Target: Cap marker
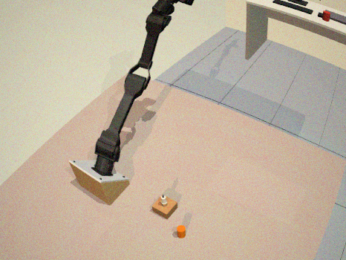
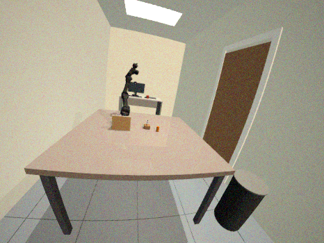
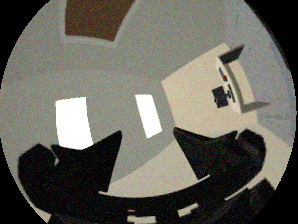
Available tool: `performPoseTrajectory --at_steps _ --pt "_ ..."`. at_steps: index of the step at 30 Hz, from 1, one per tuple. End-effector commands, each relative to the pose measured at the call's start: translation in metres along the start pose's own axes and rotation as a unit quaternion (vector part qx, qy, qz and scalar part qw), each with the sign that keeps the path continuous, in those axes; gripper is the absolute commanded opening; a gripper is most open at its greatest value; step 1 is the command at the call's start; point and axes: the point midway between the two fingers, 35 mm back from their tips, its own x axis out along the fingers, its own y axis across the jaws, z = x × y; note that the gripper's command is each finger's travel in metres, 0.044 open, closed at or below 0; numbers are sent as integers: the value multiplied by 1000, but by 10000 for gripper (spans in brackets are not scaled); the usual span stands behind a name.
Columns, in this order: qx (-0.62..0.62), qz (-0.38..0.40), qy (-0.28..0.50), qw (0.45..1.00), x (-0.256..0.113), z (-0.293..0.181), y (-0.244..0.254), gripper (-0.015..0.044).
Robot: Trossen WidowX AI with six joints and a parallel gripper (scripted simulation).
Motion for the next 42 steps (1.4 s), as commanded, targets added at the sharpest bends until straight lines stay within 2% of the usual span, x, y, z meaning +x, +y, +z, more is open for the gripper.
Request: performPoseTrajectory --at_steps 1,6,10,14,24,31,39,42 --pt "1 1 -1 1000 0 1 1 374" --pt "40 37 -35 998 0 17 36 242" --pt "110 89 -55 988 2 34 84 242" --pt "179 113 -74 975 -1 51 109 242" --pt "353 250 -114 894 -17 128 217 242" --pt "445 340 -138 817 -42 190 273 242" --pt "540 466 -157 683 -95 275 331 242" --pt "574 519 -152 615 -121 309 350 242"
